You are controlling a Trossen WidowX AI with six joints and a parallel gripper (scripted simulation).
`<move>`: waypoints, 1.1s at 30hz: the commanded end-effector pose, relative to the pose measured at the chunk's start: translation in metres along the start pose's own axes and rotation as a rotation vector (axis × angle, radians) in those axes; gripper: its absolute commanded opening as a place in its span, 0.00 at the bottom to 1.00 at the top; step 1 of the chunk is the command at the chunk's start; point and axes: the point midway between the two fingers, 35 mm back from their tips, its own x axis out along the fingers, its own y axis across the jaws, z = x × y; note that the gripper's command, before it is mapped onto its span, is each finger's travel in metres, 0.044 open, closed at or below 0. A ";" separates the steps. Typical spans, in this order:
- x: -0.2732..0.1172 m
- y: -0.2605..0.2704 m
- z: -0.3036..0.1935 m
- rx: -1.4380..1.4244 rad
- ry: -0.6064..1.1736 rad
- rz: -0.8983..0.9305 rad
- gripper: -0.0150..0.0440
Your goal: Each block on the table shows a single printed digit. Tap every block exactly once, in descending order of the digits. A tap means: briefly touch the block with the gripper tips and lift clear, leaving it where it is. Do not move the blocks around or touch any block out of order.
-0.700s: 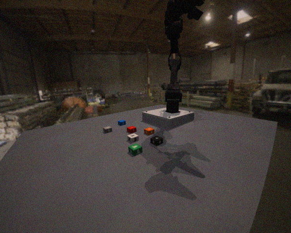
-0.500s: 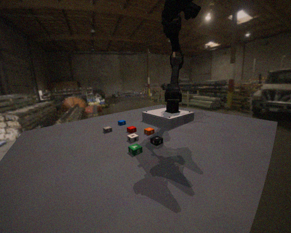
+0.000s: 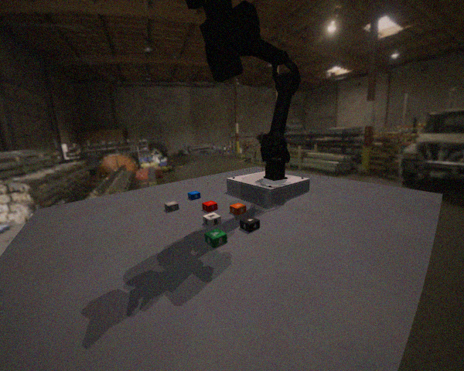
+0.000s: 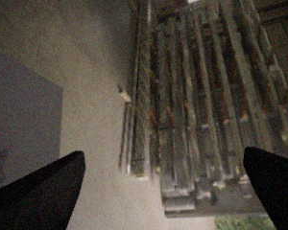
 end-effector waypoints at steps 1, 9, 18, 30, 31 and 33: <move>0.001 0.039 -0.069 0.308 0.232 0.141 0.93; -0.050 0.131 -0.181 0.935 0.757 0.338 0.93; -0.169 0.237 -0.231 1.628 1.466 0.479 0.93; -0.173 0.239 -0.231 1.645 1.487 0.483 0.93; -0.173 0.239 -0.231 1.645 1.487 0.483 0.93; -0.173 0.239 -0.231 1.645 1.487 0.483 0.93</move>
